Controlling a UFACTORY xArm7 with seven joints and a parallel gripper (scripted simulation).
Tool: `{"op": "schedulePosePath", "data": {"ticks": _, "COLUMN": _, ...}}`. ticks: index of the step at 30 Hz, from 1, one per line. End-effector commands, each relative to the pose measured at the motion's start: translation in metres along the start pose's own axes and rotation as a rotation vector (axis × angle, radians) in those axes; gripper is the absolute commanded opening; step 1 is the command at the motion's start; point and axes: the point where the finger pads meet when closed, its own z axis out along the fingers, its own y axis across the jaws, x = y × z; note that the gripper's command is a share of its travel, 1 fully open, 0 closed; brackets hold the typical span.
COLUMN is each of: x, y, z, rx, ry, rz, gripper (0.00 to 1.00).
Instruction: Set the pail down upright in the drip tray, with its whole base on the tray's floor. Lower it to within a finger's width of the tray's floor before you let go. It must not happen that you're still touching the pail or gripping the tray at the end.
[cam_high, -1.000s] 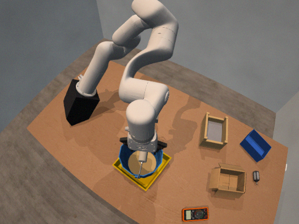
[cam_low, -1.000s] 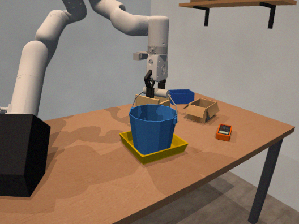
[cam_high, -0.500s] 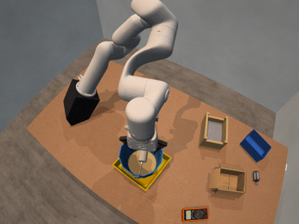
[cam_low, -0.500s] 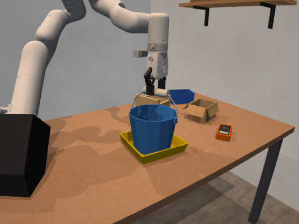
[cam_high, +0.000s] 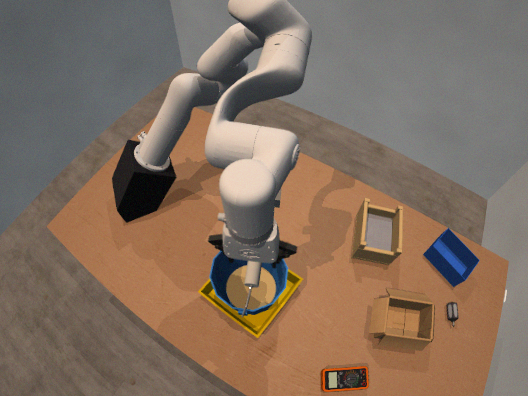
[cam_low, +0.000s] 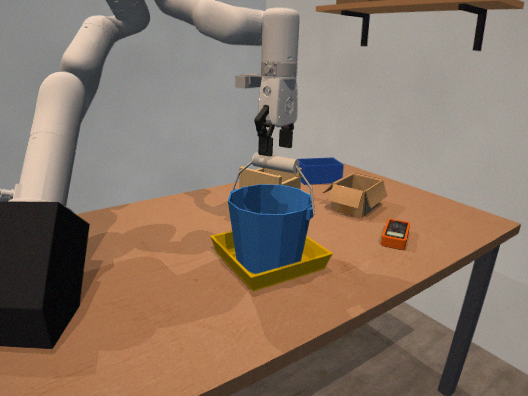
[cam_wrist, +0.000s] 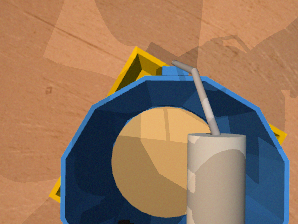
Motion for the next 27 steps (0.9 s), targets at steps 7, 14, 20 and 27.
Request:
{"op": "schedulePosePath", "data": {"ticks": 7, "x": -0.001, "y": 0.000, "z": -0.025, "rx": -0.003, "ry": -0.006, "rz": 0.000, "gripper": 1.00}}
{"op": "schedulePosePath", "data": {"ticks": 14, "x": -0.001, "y": 0.000, "z": -0.034, "rx": -0.003, "ry": -0.006, "rz": 0.000, "gripper": 1.00}}
{"op": "schedulePosePath", "data": {"ticks": 20, "x": -0.001, "y": 0.000, "z": -0.041, "rx": -0.003, "ry": -0.006, "rz": 0.000, "gripper": 1.00}}
{"op": "schedulePosePath", "data": {"ticks": 27, "x": -0.001, "y": 0.000, "z": -0.044, "rx": -0.003, "ry": -0.006, "rz": 0.000, "gripper": 1.00}}
